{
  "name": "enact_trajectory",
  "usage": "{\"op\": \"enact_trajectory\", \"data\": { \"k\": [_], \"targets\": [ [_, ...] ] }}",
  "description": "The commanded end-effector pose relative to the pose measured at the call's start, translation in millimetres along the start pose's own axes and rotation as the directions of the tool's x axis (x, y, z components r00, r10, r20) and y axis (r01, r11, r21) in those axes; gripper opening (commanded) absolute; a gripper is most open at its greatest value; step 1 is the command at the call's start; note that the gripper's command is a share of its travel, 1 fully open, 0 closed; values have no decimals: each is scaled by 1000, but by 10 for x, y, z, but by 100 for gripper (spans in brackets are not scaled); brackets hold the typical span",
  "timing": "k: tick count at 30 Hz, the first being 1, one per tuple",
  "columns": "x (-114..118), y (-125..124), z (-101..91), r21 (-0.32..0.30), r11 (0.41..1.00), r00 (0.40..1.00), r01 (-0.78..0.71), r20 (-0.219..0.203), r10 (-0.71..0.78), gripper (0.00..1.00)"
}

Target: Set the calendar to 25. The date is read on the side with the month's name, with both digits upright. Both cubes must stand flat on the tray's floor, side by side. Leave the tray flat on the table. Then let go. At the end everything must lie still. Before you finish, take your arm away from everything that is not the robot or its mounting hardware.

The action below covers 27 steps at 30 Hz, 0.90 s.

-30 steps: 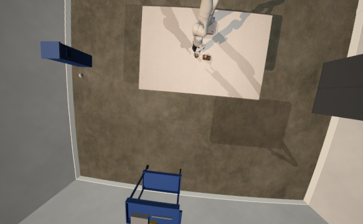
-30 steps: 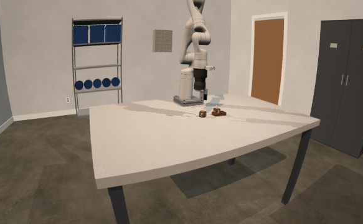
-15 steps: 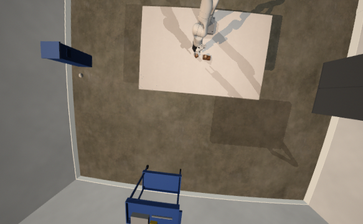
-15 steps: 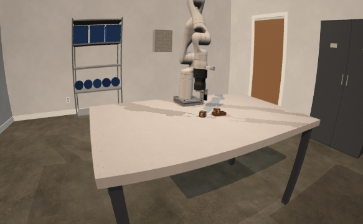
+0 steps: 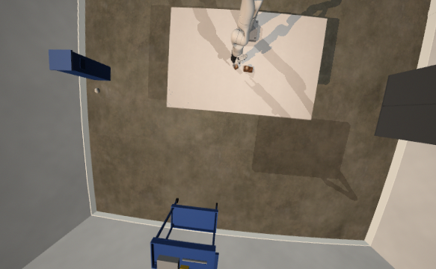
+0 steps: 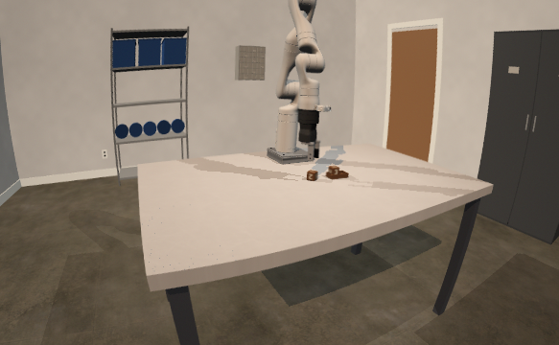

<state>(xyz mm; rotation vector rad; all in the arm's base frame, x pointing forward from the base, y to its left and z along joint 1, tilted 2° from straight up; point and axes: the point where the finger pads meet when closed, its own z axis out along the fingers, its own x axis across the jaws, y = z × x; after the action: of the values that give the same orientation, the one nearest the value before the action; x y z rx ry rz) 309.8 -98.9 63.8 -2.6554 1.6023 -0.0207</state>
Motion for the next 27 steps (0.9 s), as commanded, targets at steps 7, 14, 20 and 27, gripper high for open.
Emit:
{"op": "enact_trajectory", "data": {
  "k": [7, 14, 20, 27],
  "targets": [
    [-17, 15, 122, -5, 1000, 1000, 0, 6, 0, 90],
    [-19, 14, 232, -5, 1000, 1000, 0, 6, 0, 90],
    [-20, 14, 309, -5, 1000, 1000, 0, 6, 0, 90],
    [-21, 14, 353, -5, 1000, 1000, 0, 6, 0, 90]
  ]
}}
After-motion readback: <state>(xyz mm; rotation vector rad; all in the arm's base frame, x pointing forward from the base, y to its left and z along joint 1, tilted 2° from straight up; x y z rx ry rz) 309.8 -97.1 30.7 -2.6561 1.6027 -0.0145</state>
